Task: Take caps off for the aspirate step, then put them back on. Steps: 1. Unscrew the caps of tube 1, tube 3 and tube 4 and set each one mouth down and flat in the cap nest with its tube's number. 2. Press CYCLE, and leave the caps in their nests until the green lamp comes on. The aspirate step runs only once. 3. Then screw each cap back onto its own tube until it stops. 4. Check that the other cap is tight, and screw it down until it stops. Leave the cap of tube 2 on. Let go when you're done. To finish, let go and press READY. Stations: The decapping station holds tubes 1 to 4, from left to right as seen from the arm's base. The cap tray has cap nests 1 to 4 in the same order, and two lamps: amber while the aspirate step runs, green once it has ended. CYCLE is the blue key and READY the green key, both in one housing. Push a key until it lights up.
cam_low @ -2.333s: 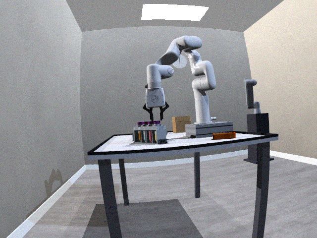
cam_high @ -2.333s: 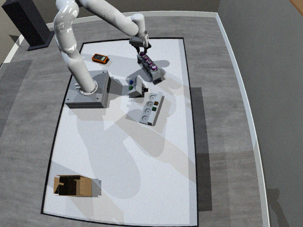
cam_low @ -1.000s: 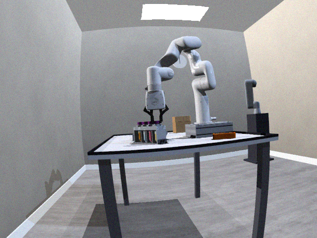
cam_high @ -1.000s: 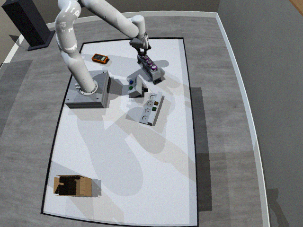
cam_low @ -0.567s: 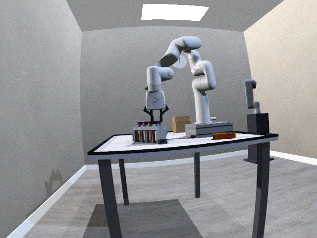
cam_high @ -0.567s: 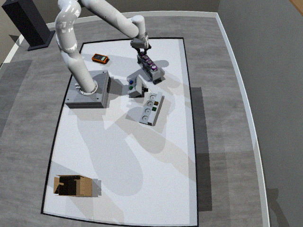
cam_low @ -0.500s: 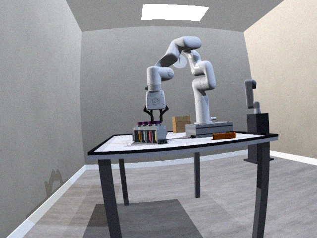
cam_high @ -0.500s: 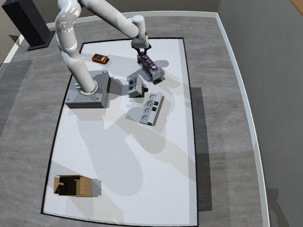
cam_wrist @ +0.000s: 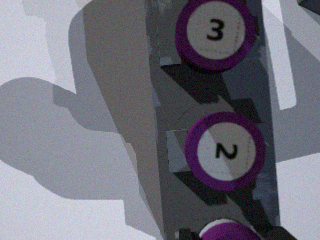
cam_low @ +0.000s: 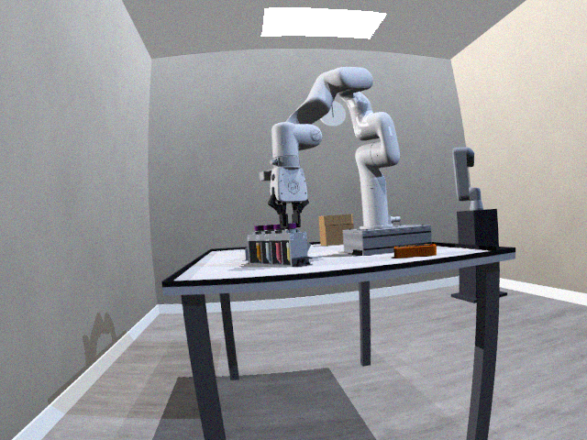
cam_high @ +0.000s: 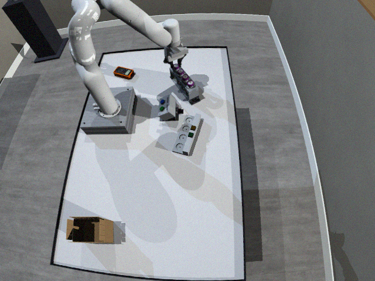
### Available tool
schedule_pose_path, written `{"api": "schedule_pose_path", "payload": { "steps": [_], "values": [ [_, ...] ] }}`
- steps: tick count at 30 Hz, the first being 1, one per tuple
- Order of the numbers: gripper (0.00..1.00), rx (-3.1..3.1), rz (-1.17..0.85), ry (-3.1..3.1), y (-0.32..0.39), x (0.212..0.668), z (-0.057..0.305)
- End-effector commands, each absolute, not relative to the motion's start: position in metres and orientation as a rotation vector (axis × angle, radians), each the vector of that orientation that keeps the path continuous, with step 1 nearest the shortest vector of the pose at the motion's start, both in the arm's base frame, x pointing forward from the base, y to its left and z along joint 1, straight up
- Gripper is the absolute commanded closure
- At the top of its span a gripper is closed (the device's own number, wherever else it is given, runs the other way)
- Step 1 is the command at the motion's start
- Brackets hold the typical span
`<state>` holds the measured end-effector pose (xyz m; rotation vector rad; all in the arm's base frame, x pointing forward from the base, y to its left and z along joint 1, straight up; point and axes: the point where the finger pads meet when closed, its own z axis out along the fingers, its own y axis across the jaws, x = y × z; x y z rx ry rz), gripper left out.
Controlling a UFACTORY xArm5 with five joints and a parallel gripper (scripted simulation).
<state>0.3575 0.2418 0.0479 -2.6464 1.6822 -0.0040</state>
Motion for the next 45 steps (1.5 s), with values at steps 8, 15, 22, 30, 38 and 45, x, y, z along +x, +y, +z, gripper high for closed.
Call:
{"api": "schedule_pose_path", "payload": {
  "steps": [8, 15, 22, 30, 38, 45],
  "values": [
    [1.0, -3.004, -0.006, 0.89, 0.2424, 0.3585, 0.0492],
    [1.0, -3.092, -0.008, 0.504, 0.2424, 0.3585, 0.0493],
    [1.0, -3.104, -0.008, 0.431, 0.2424, 0.3585, 0.0493],
    [0.54, -3.104, -0.008, 0.431, 0.2424, 0.3585, 0.0493],
    [0.54, -3.104, -0.008, 0.431, 0.2424, 0.3585, 0.0493],
    [0.54, -2.958, -0.006, 1.032, 0.2424, 0.3585, 0.0492]
  ]
}}
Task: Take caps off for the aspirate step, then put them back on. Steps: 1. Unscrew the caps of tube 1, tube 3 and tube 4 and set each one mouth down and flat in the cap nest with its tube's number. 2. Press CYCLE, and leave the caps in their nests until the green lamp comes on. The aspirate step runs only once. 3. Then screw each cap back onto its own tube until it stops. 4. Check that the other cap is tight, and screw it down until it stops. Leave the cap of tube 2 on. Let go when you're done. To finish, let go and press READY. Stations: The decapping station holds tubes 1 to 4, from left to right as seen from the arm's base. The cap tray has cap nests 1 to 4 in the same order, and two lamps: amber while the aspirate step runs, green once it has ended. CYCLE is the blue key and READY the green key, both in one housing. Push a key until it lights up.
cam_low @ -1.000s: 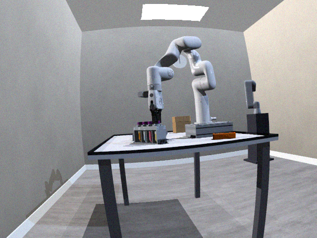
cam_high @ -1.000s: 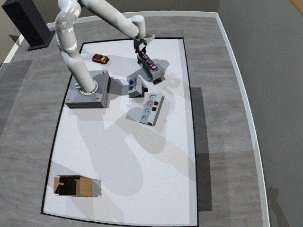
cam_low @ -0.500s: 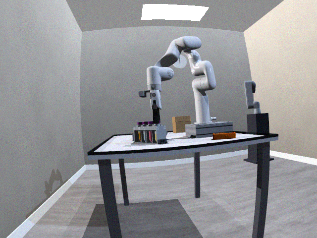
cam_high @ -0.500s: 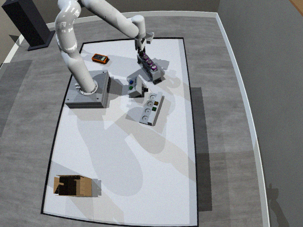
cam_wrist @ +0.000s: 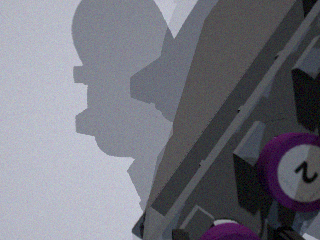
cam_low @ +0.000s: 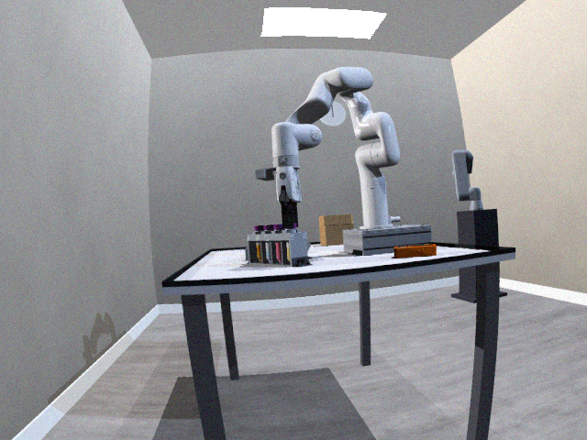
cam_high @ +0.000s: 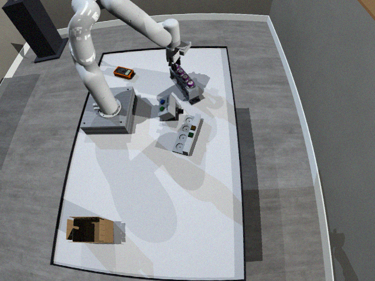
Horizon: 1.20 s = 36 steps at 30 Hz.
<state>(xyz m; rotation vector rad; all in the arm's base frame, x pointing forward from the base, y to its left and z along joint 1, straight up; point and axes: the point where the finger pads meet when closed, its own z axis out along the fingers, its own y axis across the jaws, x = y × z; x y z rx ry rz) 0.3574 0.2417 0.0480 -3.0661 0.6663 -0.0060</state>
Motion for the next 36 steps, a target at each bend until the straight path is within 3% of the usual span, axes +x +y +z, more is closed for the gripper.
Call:
{"api": "schedule_pose_path", "payload": {
  "steps": [1, 27, 36],
  "values": [
    [0.54, -2.939, -0.005, 1.085, 0.2424, 0.3585, 0.0492],
    [0.54, -2.052, 0.002, 2.366, 0.2424, 0.3585, 0.0492],
    [0.54, -1.889, 0.003, 2.498, 0.2424, 0.3585, 0.0492]
  ]
}}
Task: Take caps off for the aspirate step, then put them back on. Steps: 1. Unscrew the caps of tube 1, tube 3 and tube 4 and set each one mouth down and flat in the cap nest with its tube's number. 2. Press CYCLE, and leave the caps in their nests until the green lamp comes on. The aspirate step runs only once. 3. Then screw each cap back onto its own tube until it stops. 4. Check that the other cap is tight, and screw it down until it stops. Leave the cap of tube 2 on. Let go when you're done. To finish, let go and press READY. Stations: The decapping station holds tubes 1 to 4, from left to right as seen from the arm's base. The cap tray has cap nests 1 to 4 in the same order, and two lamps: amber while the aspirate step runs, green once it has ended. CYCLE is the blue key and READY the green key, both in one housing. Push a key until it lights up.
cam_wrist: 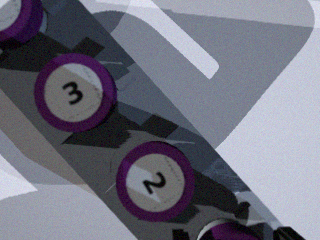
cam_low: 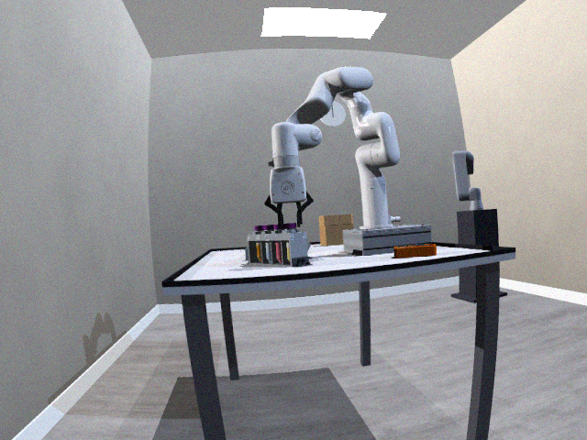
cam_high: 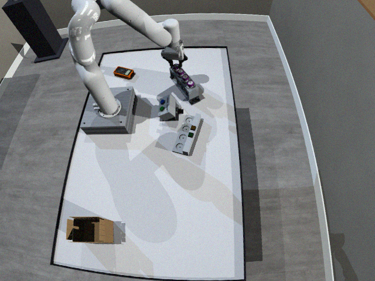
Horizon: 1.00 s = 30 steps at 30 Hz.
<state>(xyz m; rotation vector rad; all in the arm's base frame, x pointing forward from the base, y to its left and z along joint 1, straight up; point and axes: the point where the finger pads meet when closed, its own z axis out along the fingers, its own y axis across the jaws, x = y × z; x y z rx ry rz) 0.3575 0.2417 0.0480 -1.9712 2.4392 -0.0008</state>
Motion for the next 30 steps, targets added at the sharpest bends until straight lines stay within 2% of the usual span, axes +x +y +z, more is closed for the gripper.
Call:
{"api": "schedule_pose_path", "payload": {
  "steps": [1, 3, 4, 18, 30],
  "values": [
    [0.54, -1.889, 0.003, 2.498, 0.2424, 0.3585, 0.0492],
    [0.54, -1.889, 0.003, 2.498, 0.2424, 0.3585, 0.0492],
    [1.0, -1.889, 0.003, 2.498, 0.2424, 0.3585, 0.0492],
    [1.0, -1.889, 0.003, 2.498, 0.2424, 0.3585, 0.0492],
    [1.0, -2.455, -0.001, 1.945, 0.2424, 0.3585, 0.0495]
  ]
}}
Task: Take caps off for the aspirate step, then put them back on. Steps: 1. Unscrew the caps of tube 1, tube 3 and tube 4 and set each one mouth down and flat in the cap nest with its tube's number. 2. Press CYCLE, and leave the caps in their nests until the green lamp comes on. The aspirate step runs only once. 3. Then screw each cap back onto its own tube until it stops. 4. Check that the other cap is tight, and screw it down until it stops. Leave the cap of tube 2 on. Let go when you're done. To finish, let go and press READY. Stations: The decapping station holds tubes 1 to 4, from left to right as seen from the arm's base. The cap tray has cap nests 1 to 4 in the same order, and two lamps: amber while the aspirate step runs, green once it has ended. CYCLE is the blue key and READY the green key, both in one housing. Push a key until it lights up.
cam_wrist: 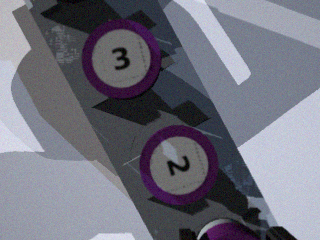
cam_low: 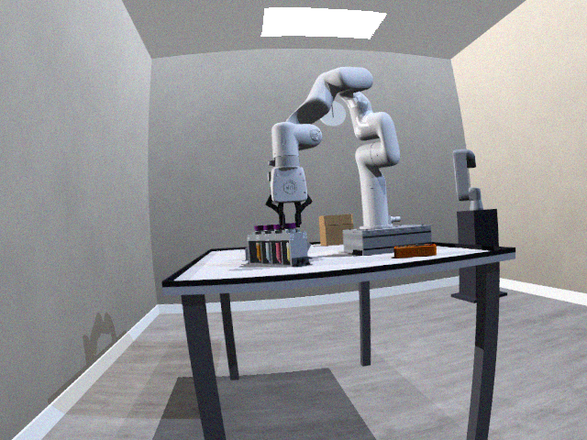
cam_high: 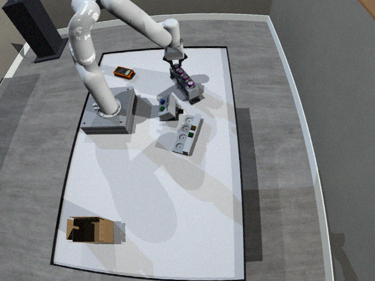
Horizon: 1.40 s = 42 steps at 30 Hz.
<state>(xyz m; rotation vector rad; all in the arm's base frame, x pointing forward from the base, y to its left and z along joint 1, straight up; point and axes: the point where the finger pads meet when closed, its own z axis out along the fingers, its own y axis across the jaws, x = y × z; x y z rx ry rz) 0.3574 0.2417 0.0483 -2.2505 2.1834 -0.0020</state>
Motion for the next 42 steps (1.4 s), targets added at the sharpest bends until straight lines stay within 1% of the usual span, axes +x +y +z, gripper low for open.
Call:
{"api": "schedule_pose_path", "payload": {
  "steps": [1, 13, 16, 18, 27, 38, 39, 42],
  "values": [
    [1.0, -2.455, -0.001, 1.945, 0.2424, 0.3585, 0.0495],
    [1.0, -2.877, -0.005, 1.239, 0.2424, 0.3585, 0.0498],
    [1.0, -2.946, -0.006, 1.066, 0.2424, 0.3585, 0.0499],
    [1.0, -2.946, -0.006, 1.066, 0.2424, 0.3585, 0.0499],
    [1.0, -3.101, -0.008, 0.448, 0.2424, 0.3585, 0.0501],
    [1.0, -3.104, -0.008, 0.431, 0.2424, 0.3585, 0.0501],
    [0.54, -3.104, -0.008, 0.431, 0.2424, 0.3585, 0.0501],
    [0.54, -3.104, -0.008, 0.431, 0.2424, 0.3585, 0.0501]
  ]
}}
